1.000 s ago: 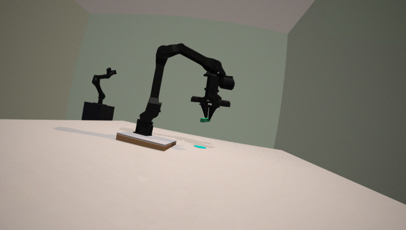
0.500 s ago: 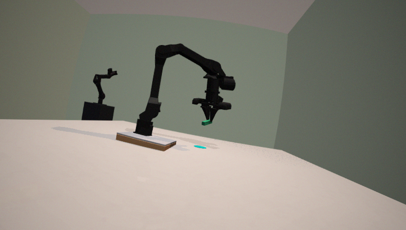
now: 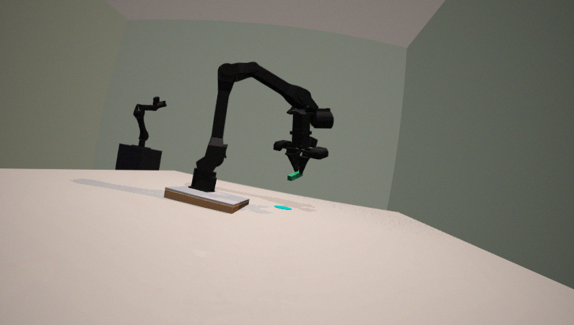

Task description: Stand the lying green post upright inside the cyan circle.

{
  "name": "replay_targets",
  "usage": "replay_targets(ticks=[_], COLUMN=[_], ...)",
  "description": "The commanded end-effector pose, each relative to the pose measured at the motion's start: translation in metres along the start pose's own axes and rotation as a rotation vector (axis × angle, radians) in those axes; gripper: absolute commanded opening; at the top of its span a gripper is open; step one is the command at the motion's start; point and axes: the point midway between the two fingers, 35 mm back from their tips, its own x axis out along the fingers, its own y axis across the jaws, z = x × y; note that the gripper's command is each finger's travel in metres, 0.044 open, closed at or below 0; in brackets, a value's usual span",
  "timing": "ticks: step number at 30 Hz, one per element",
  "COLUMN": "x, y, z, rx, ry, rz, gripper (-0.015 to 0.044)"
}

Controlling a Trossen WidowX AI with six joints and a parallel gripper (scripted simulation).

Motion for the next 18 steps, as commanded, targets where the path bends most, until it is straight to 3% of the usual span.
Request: replay_targets(ticks=[1, 18], x=[0.0014, 0.0068], y=[-0.0002, -0.0075], z=[-0.0003, 0.0033], rx=[0.016, 0.055], ry=[-0.028, -0.148], rz=[0.005, 0.016], gripper=[0.0023, 0.0023])
